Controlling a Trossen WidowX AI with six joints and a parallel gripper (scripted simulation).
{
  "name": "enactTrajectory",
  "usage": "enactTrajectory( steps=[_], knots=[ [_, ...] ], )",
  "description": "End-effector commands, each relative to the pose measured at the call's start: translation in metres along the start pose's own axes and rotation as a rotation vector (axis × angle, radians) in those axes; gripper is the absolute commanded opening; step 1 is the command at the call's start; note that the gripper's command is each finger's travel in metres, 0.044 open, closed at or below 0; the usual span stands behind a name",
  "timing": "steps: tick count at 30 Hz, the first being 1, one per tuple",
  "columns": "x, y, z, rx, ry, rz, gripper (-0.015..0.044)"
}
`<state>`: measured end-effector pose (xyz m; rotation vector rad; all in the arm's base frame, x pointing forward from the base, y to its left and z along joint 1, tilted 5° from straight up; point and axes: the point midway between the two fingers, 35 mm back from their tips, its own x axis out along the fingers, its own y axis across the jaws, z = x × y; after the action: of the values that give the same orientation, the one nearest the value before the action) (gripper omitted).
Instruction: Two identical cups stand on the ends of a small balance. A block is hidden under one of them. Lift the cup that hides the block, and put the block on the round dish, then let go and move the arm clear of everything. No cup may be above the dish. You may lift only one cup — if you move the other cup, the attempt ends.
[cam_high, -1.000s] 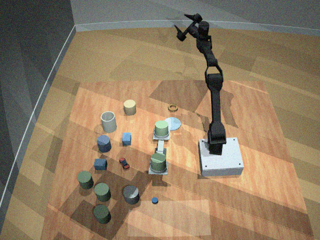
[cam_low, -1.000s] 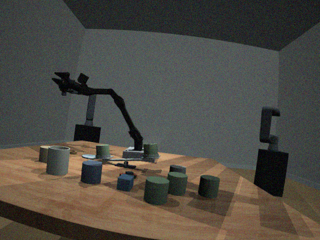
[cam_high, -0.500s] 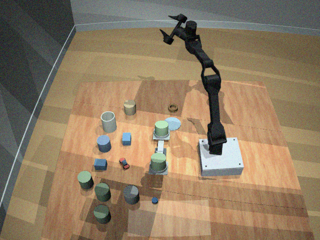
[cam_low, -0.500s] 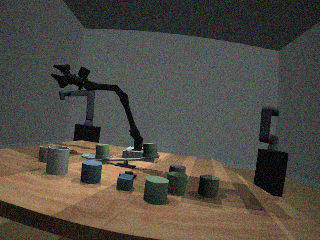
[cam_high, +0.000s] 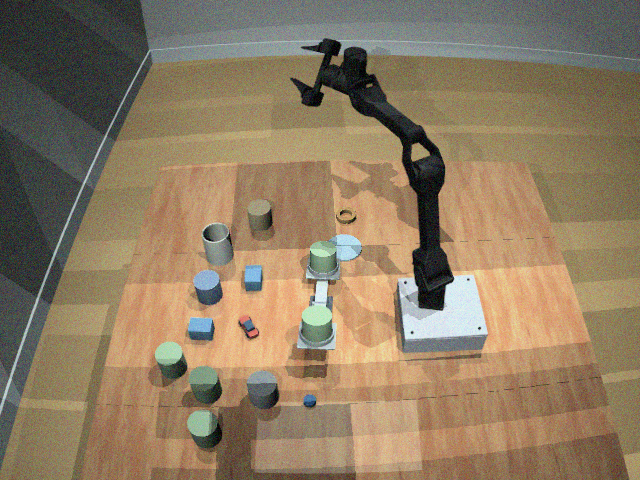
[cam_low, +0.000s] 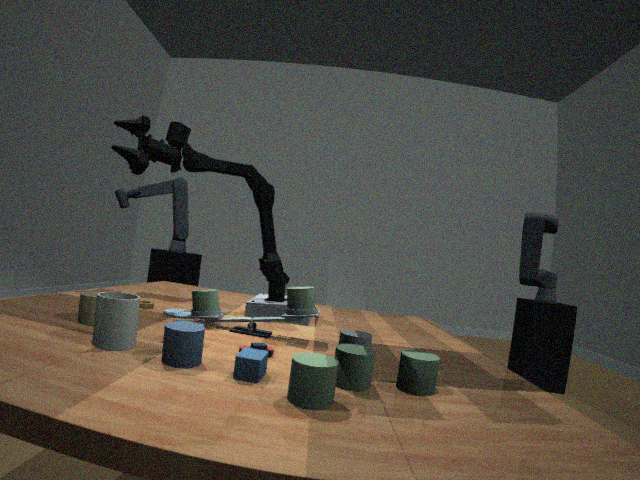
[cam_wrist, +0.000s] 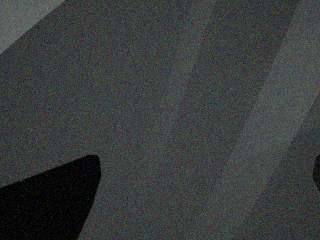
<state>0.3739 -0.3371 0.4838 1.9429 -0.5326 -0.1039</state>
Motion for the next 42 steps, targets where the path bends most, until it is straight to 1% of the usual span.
enactTrajectory(
  steps=[1, 10, 20, 31, 42],
  knots=[
    [-0.004, -0.022, -0.028, -0.055, 0.004, -0.057, 0.044],
    [-0.023, -0.061, -0.083, -0.183, 0.037, -0.163, 0.044],
    [-0.057, -0.103, -0.134, -0.346, 0.095, -0.282, 0.044],
    [-0.108, -0.146, -0.177, -0.554, 0.189, -0.406, 0.044],
    [-0.169, -0.186, -0.204, -0.791, 0.323, -0.515, 0.044]
  ],
)
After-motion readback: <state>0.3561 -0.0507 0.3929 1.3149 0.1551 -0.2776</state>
